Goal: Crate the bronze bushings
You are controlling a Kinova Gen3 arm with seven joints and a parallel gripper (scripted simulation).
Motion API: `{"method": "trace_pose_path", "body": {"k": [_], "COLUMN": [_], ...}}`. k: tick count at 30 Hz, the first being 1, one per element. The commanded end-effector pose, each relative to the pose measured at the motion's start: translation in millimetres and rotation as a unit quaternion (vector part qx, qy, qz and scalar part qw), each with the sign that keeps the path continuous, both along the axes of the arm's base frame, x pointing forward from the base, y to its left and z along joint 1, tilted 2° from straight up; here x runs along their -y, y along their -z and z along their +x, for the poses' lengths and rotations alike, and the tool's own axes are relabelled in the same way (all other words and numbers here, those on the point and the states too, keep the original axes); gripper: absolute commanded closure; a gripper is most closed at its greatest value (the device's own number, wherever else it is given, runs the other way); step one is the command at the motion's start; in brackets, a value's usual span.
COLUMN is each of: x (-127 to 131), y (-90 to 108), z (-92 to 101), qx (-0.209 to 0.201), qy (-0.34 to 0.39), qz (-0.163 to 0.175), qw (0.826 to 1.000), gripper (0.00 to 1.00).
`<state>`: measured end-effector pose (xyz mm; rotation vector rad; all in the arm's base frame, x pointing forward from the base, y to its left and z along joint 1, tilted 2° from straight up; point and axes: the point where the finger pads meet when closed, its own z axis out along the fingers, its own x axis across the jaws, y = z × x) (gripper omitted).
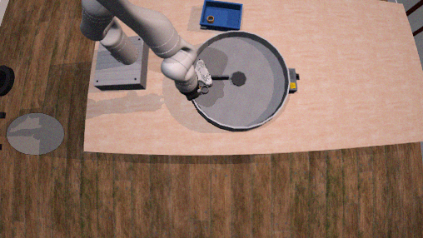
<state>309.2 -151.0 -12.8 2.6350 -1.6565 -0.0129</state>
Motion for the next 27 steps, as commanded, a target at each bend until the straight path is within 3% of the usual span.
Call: {"method": "trace_pose_path", "body": {"k": [1, 22, 23, 27], "x": [0.1, 0.3, 0.3, 0.3], "y": [0.0, 6.8, 6.7, 6.7], "z": [0.1, -0.1, 0.0, 0.0], "qx": [0.0, 0.0, 0.0, 0.0], "qy": [0.0, 0.0, 0.0, 0.0], "qz": [0.0, 0.0, 0.0, 0.0], "qw": [1.0, 1.0, 1.0, 1.0], "gripper": [0.6, 0.6, 1.0, 1.0]}}
